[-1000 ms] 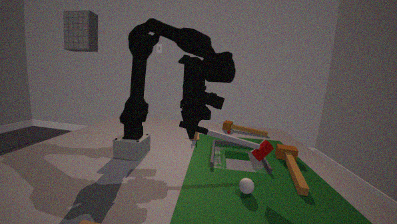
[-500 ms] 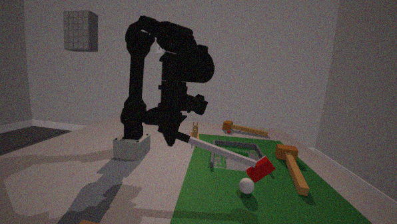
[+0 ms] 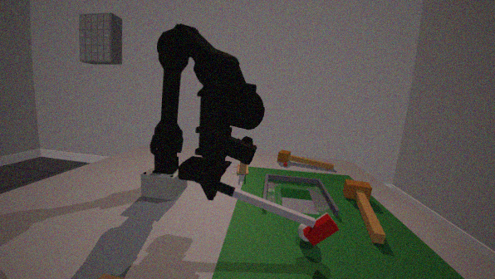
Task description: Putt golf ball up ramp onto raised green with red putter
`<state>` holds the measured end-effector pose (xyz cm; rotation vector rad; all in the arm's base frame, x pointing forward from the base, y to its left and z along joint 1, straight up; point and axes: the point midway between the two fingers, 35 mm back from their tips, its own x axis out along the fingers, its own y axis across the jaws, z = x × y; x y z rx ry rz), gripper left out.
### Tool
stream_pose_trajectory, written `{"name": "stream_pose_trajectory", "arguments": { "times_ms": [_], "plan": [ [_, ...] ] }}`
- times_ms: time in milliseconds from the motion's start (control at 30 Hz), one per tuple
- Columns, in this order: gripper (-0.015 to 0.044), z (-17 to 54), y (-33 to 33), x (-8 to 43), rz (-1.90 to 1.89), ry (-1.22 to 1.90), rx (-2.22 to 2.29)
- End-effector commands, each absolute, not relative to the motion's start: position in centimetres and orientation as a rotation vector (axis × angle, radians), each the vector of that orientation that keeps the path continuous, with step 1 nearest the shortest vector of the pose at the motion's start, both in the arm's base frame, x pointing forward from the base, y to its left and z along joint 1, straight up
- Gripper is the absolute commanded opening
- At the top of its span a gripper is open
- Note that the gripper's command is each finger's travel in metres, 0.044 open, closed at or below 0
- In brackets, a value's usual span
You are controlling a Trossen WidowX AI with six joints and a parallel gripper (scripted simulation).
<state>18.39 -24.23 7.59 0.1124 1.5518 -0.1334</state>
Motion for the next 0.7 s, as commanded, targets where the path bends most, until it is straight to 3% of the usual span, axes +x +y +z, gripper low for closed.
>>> {"name": "stream_pose_trajectory", "arguments": {
  "times_ms": [0,667],
  "plan": [
    [0.0,7.2,-24.3,18.6,-0.139,1.541,0.115],
    [0.0,4.3,-24.3,18.6,-0.139,1.541,0.115]
  ]
}}
